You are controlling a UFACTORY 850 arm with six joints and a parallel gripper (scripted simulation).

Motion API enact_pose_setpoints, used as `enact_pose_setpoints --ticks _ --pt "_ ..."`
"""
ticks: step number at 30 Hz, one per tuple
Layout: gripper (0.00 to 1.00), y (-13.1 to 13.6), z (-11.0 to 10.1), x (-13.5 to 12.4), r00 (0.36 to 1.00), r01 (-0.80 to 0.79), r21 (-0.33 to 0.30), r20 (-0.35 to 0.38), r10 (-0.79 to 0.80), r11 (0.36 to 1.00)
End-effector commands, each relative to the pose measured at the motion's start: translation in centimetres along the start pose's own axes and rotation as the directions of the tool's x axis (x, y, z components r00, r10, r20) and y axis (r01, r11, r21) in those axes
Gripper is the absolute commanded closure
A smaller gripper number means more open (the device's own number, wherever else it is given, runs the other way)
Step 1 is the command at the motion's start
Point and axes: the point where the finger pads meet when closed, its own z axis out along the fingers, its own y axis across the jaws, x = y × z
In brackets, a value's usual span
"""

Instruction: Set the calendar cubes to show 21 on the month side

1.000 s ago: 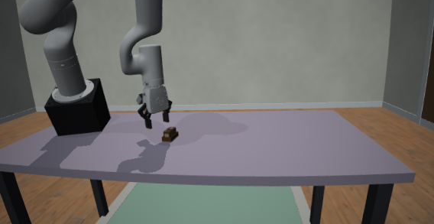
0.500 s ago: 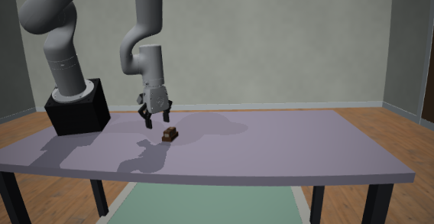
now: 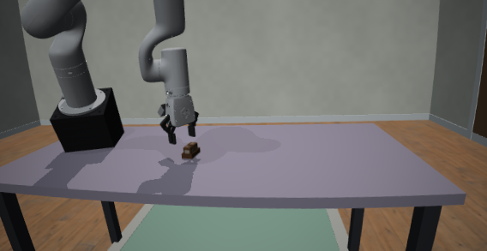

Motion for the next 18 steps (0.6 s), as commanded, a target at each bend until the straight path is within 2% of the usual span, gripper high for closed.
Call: enact_pose_setpoints --ticks 1,18 --pt "0.0 0.1 -0.19 -1.01 1.0 0.001 0.002 -0.001 -0.001 1.0" --pt "0.0 0.12 -0.24 -1.27 1.0 0.001 0.002 -0.001 -0.001 1.0"
